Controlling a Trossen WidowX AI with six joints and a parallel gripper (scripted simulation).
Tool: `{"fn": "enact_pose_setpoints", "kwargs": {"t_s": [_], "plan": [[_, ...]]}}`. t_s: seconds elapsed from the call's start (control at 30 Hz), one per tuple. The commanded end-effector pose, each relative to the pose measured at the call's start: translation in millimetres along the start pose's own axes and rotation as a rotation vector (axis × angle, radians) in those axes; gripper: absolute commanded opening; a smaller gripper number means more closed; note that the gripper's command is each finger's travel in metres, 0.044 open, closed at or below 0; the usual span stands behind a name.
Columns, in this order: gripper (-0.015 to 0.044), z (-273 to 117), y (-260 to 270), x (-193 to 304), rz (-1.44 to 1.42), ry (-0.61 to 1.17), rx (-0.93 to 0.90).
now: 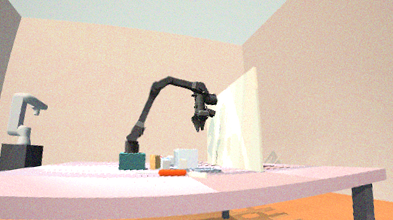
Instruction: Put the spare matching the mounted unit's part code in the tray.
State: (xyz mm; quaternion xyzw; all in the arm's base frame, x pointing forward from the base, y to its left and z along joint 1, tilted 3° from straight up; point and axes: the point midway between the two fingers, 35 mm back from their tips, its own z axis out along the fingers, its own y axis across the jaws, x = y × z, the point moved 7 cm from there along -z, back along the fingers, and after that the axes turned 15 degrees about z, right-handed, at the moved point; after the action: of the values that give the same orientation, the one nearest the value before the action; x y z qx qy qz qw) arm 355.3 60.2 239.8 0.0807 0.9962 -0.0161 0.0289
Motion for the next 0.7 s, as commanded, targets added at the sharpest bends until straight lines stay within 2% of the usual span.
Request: {"fn": "enact_pose_setpoints", "kwargs": {"t_s": [0.0,0.23,0.5,0.67], "plan": [[0.044,2.5,-26.3,3.1,0.12,0.002,0.006],[0.044,22.0,-139.0,50.7,0.735,0.002,0.014],[0.044,51.7,-205.9,128.3,1.328,-0.009,0.017],[0.044,60.3,-217.4,152.4,1.481,-0.008,0.027]]}}
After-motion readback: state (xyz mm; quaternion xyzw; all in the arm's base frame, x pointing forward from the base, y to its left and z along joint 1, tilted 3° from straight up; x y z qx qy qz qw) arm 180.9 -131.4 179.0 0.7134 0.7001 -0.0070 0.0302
